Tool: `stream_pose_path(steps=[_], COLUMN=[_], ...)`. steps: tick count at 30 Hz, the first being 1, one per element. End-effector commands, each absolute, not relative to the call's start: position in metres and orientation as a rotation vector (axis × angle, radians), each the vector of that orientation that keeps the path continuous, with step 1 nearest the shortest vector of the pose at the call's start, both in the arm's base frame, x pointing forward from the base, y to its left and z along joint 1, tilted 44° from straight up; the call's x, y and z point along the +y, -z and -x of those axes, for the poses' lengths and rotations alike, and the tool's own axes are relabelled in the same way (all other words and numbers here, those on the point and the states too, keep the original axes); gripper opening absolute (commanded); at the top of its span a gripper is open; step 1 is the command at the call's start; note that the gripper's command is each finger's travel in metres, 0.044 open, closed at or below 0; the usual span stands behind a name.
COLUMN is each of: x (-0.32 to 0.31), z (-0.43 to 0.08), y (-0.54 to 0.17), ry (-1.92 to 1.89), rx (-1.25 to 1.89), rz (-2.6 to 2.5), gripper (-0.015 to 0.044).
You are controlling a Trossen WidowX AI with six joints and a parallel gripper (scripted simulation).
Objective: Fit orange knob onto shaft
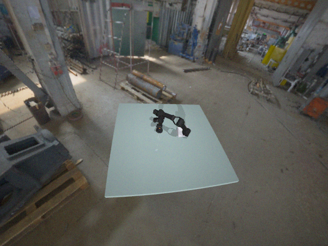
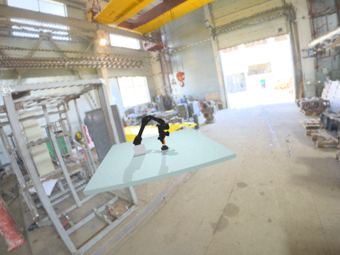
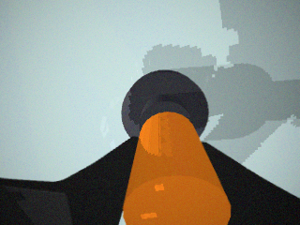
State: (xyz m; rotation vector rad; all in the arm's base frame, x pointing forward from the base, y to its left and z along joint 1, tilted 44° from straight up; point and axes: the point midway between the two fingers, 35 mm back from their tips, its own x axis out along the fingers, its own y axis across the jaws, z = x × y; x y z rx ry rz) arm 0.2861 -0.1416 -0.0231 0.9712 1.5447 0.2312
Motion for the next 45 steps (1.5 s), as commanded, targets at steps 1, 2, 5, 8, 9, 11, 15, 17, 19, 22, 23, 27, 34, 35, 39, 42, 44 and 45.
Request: stream_pose_path(steps=[1, 2, 5, 8, 9, 11, 15, 17, 19, 22, 23, 27, 34, 35, 39, 42, 44, 45], x=[-0.1428, -0.1432, -0.1441, -0.1444, -0.1446, -0.1454, -0.1459, -0.1457, -0.1452, -0.1443, -0.1440, -0.1429, -0.1413, -0.1407, -0.1403, -0.1404, -0.1404, -0.1404], z=[-0.2876, -0.2878, -0.2888, -0.2890, -0.2892, -0.2900, -0.2907, -0.2904, -0.2900, -0.2894, -0.2892, -0.2886, -0.2867, -0.2870, -0.2878, -0.2878, -0.2878, -0.2878], y=[0.0212, 0.0206, 0.0190, 0.0187, 0.0185, 0.0184, 0.0193, 0.0193, 0.0197, 0.0205, 0.0206, 0.0216, 0.0215, 0.0223, 0.0231, 0.0229, 0.0229, 0.0229], ry=[-0.230, -0.230, -0.230, -0.189, -0.165, -0.101, -0.069, -0.069, -0.069, -0.069, -0.069, -0.069, -0.069, -0.069, -0.069, -0.069, -0.069, -0.069], rx=[1.542, 1.542, 1.542, 1.555, 1.562, 1.580, 1.588, 1.588, 1.588, 1.588, 1.588, 1.588, 1.588, 1.588, 1.588, 1.588, 1.588, 1.588], rz=[-0.972, -0.972, -0.972, -1.014, -1.040, -1.103, -1.135, -1.135, -1.135, -1.136, -1.136, -1.136, -1.136, -1.136, -1.136, -1.136, -1.136, -1.136], gripper=[0.0000, 0.0000, 0.0000, 0.0000, 0.0000, 0.0000, 0.0000, 0.0000, 0.0000, 0.0000, 0.0000, 0.0000, 0.0000, 0.0000, 0.0000, 0.0000, 0.0000, 0.0000])
